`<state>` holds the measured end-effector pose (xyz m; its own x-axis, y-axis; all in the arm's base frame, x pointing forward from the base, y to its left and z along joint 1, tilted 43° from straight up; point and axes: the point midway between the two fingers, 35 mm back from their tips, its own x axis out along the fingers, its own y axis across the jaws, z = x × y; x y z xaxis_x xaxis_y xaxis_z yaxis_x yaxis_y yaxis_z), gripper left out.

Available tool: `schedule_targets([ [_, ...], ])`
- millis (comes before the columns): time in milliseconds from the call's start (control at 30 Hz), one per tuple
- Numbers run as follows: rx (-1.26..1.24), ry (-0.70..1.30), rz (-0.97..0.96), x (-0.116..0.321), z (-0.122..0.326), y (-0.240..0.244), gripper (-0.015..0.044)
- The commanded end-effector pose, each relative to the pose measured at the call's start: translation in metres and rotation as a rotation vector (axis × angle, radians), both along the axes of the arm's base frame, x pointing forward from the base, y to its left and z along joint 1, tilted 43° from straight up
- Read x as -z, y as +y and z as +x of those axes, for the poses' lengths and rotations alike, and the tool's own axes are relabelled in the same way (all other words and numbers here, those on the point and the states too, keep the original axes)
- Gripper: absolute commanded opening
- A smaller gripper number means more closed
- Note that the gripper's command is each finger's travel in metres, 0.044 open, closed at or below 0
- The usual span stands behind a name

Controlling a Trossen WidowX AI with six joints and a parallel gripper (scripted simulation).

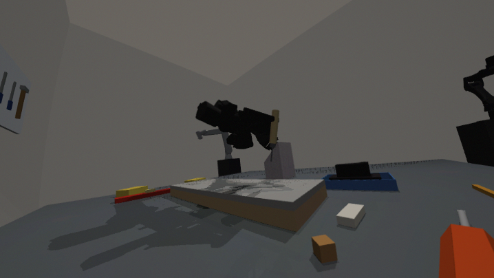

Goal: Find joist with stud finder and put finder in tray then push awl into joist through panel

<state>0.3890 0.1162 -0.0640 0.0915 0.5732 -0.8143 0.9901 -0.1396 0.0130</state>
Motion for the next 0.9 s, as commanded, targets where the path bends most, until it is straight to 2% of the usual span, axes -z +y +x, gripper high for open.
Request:
schedule_targets([
  [0,0.002,-0.005,0.01,0.0,0.002,0.001,0.0],
  [867,0.002,-0.004,0.009,0.023,-0.001,-0.02,0.0],
])
